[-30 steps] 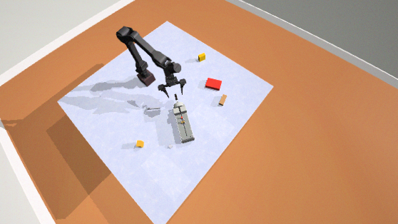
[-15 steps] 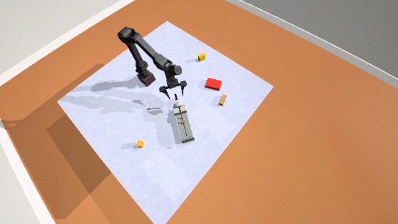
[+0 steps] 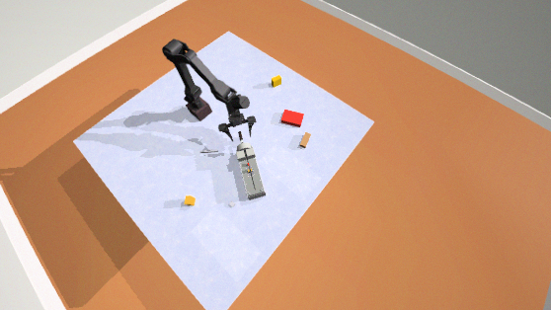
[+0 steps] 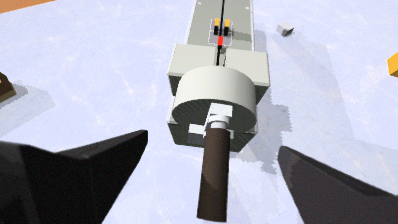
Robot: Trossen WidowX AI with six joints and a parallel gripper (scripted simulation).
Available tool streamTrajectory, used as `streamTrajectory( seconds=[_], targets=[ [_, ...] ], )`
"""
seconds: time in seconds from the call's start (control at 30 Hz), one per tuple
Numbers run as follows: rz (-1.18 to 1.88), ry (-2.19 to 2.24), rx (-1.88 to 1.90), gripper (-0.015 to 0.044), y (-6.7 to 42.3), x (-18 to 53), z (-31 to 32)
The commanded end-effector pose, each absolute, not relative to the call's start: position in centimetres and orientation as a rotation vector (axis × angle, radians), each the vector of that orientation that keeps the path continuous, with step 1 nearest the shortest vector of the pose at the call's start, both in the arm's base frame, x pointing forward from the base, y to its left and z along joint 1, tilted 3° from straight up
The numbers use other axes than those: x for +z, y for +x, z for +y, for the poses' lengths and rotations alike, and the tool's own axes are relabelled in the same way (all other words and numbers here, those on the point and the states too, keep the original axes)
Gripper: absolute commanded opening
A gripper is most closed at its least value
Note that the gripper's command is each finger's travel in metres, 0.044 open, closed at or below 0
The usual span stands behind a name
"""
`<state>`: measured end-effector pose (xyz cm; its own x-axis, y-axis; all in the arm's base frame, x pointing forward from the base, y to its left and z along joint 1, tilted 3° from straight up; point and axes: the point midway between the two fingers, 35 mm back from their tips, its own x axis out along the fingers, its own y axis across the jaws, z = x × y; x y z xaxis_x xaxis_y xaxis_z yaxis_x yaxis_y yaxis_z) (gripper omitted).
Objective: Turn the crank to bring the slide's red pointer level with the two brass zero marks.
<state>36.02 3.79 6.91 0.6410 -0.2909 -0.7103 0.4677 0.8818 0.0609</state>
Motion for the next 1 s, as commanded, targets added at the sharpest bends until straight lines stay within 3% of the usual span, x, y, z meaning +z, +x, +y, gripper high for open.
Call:
streamTrajectory(
  seconds=[0.0, 0.3, 0.83, 0.97],
  targets=[
    [0.759, 0.251, -0.446, 0.044, 35.9, 6.3, 3.7],
    [0.759, 0.251, -0.446, 0.044, 35.8, 5.1, 3.7],
    [0.759, 0.251, -0.446, 0.002, 35.8, 5.1, 3.7],
    [0.759, 0.251, -0.446, 0.0, 35.8, 5.1, 3.7]
  ],
)
